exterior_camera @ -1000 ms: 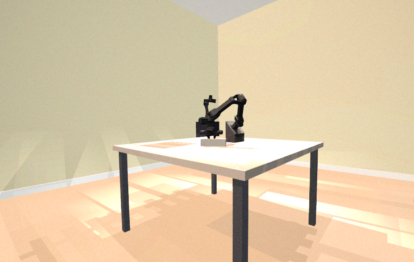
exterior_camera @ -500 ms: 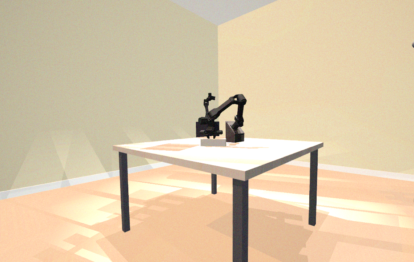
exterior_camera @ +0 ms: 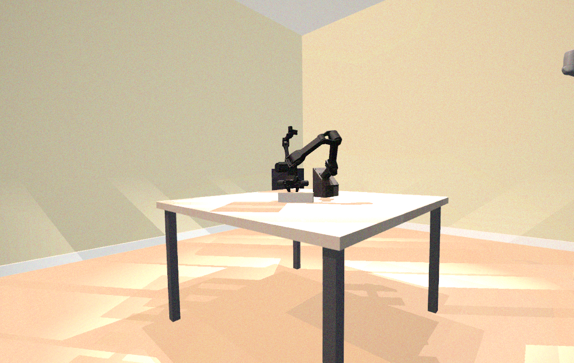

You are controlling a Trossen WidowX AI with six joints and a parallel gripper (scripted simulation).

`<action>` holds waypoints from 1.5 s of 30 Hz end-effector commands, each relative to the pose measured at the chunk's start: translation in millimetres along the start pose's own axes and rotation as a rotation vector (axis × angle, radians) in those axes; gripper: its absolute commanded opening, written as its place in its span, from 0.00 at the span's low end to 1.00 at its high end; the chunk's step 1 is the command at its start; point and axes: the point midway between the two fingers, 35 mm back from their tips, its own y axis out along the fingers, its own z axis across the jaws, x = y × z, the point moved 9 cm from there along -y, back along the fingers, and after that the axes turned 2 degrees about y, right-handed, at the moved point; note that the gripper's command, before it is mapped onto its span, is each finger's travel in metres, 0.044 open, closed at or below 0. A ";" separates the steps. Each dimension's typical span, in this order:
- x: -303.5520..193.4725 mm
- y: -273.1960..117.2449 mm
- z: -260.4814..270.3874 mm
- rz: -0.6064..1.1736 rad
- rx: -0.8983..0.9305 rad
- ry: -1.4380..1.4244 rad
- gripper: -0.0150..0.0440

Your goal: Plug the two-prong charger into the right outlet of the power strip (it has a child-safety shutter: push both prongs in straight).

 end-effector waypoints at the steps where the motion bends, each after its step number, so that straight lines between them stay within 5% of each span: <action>1: 1.2 -1.6 -0.4 -0.007 0.002 0.005 0.25; 45: 5.1 -1.6 0.4 -0.007 0.002 0.005 0.25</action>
